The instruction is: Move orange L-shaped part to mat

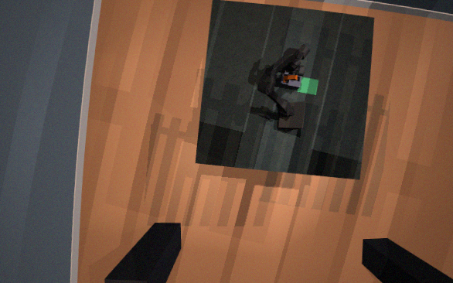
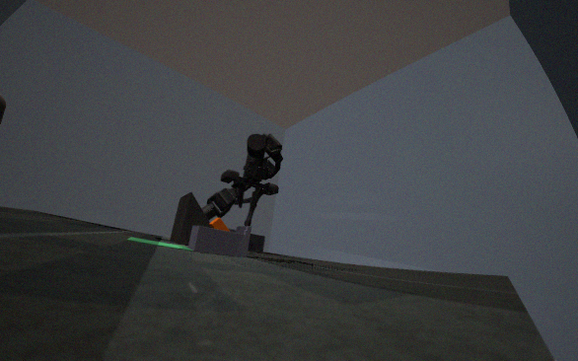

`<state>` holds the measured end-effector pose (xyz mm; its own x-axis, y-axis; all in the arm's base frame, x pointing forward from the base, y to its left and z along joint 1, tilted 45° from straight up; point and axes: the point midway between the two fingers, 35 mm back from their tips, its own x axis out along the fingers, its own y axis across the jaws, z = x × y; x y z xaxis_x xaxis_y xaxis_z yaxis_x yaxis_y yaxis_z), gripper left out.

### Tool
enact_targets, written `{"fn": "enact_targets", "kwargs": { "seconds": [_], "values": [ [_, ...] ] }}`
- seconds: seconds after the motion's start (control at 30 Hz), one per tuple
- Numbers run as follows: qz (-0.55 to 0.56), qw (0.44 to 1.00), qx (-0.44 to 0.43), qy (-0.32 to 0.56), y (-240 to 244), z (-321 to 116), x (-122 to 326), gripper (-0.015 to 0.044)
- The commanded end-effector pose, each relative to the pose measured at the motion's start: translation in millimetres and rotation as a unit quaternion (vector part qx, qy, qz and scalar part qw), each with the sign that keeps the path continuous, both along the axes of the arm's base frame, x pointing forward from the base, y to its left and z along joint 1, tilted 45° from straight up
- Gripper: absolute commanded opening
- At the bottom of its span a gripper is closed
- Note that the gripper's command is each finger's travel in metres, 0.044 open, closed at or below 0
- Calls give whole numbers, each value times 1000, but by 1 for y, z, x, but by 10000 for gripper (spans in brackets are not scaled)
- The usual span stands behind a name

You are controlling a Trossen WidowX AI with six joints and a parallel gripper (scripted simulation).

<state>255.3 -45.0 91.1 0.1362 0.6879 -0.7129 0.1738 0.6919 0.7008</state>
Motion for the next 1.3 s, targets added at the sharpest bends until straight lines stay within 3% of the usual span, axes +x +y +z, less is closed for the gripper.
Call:
{"fn": "enact_targets", "kwargs": {
  "seconds": [0.0, 0.73, 0.8, 0.87, 1.03, 1.27],
  "values": [
    [-1, 1000, 0, 0, 0, 0, 1, 180],
    [-1, 1000, 0, 0, 0, 0, 1, 180],
    [14, 1000, -3, -14, -1, -2, 1, 233],
    [48, 998, -10, -47, -5, -5, 1, 280],
    [195, 962, -39, -186, -20, -18, 1, 280],
    [398, 833, -74, -378, -42, -38, -2, 280]
  ]
}}
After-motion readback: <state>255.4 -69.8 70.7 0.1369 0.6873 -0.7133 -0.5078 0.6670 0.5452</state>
